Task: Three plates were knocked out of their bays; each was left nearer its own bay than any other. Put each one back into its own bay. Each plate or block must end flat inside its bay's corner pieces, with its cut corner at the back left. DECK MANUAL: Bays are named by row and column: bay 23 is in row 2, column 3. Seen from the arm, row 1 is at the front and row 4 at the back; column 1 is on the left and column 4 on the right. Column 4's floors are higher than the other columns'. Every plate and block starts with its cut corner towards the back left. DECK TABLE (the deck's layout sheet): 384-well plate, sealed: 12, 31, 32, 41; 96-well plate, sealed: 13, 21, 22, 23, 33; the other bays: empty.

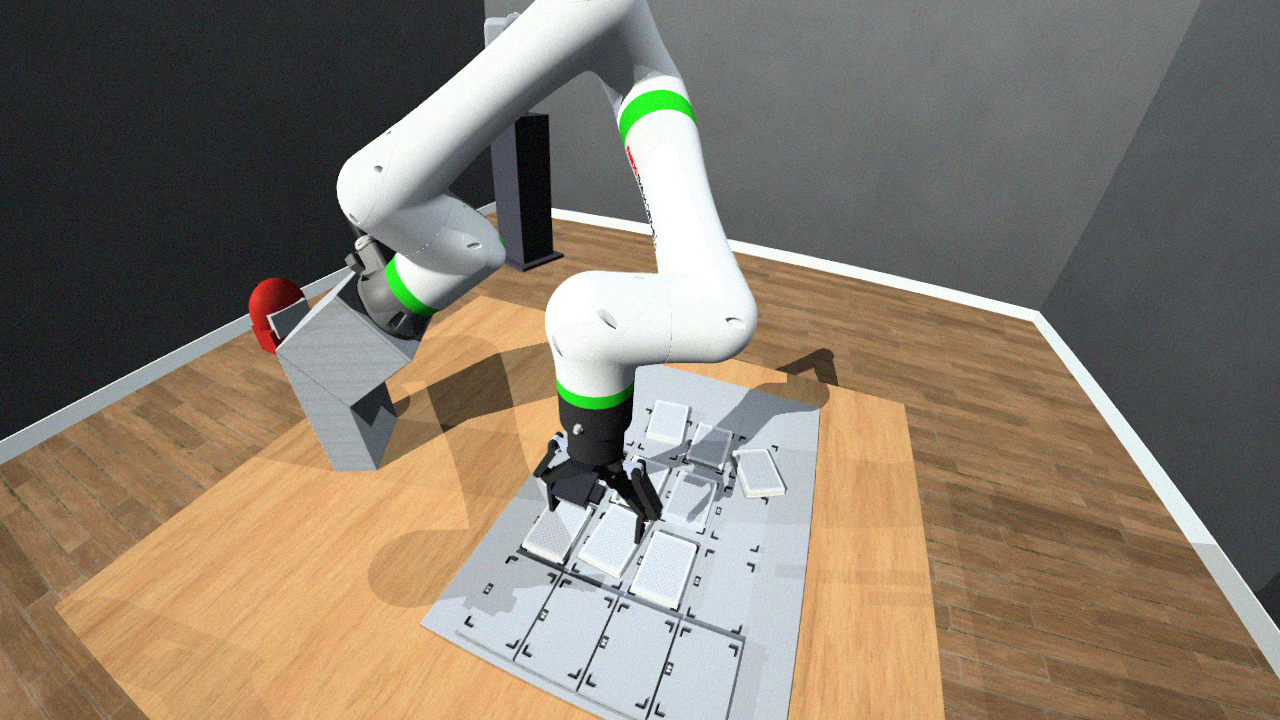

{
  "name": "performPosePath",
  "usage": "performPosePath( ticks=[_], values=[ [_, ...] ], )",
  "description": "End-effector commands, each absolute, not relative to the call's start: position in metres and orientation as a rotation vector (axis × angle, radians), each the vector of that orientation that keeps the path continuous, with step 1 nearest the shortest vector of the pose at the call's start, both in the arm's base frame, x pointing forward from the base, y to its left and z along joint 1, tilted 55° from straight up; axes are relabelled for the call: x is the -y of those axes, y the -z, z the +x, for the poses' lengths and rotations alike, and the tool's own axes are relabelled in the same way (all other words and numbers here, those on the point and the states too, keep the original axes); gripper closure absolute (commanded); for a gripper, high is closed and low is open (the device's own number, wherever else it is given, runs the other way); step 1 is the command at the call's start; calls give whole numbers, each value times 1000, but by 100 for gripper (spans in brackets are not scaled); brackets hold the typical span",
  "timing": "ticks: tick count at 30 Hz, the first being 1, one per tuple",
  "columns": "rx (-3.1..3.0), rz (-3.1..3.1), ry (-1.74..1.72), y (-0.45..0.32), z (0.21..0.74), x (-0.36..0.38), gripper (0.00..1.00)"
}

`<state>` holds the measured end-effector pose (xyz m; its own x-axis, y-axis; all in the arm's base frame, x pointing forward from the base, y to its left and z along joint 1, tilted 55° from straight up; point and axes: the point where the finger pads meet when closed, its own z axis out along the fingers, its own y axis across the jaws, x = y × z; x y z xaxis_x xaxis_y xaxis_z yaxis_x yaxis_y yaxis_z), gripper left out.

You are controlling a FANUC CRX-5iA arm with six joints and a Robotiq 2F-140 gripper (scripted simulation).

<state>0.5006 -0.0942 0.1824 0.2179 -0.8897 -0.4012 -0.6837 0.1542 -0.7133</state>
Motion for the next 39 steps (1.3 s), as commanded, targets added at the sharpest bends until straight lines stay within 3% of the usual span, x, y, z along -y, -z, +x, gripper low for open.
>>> performPosePath(
  ticks=[1, 39],
  values=[
    [-1522, -1585, 288, -186, 499, 88, 0],
    [-1521, -1585, 288, -241, 469, -33, 0]
  ],
)
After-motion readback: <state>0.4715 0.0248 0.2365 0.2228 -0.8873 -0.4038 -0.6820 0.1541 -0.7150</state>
